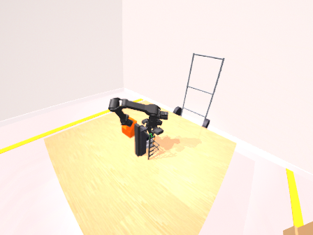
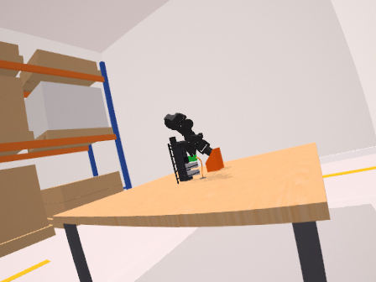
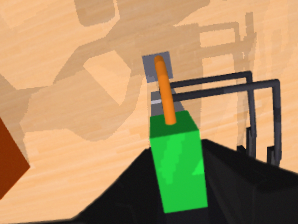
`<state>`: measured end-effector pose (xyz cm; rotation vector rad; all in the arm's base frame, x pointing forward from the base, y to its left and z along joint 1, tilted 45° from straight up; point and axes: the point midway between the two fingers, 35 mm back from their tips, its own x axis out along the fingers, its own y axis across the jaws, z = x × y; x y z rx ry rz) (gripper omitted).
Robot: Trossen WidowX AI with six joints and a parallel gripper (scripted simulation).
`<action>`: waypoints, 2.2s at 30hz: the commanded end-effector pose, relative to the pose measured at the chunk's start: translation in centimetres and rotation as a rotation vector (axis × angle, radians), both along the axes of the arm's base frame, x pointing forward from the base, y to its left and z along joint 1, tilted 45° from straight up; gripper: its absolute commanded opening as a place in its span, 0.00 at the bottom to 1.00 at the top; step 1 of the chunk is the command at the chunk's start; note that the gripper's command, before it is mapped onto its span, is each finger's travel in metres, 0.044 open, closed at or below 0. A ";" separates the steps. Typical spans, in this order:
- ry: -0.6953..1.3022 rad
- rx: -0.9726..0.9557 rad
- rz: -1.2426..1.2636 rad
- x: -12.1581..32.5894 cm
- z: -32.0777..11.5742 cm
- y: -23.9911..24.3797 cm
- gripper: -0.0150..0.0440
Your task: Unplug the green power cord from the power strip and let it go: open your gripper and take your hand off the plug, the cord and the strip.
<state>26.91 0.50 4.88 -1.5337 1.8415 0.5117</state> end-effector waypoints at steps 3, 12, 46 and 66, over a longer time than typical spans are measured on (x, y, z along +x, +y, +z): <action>-0.008 0.014 0.001 0.5 -0.9 1.1 0.25; -0.009 0.015 0.003 1.0 -1.8 2.2 0.25; -0.008 0.012 0.006 1.2 -2.1 3.6 0.53; -0.007 0.011 0.006 0.4 -0.1 1.6 0.53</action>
